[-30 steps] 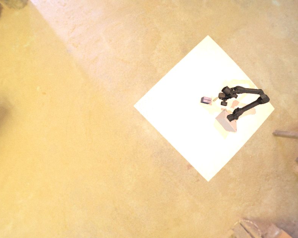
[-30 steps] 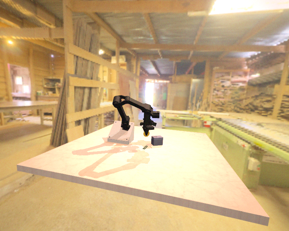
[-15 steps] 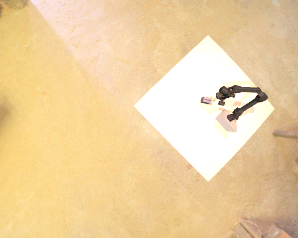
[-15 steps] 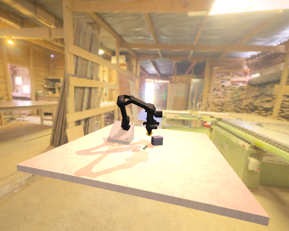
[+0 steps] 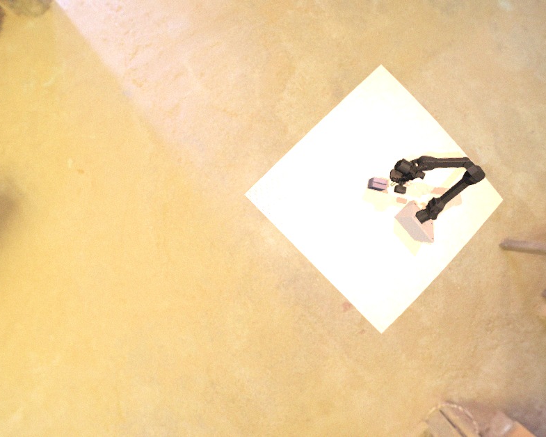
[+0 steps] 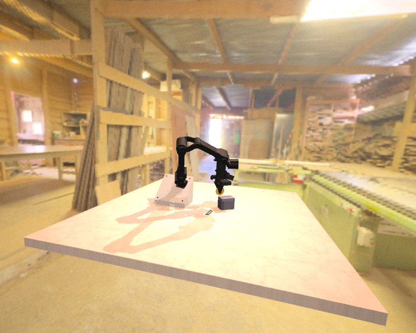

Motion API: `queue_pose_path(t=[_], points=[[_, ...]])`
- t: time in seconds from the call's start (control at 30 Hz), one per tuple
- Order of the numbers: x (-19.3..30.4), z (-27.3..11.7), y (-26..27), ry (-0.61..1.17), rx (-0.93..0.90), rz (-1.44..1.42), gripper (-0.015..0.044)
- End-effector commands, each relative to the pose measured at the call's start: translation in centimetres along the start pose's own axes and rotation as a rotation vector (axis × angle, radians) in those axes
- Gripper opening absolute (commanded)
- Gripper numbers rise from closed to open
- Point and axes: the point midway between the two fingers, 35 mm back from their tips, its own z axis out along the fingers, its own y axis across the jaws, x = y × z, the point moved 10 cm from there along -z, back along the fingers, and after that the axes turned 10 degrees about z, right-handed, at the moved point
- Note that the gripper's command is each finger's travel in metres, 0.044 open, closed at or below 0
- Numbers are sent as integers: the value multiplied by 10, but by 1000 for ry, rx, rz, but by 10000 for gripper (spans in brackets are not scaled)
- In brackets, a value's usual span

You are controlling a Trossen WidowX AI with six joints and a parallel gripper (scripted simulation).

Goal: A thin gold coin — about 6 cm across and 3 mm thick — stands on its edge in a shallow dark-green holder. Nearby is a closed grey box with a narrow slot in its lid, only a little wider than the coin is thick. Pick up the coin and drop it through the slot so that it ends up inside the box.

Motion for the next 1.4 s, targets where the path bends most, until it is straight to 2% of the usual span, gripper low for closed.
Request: queue_pose_path(t=[0.0, 0.77, 1.37], points=[[-10, 1, 7, 3, -4, 0, 0], [-57, 5, 41, 6, -2, 4, 0], [-55, 4, 39, 1, 1, 4, 0]])
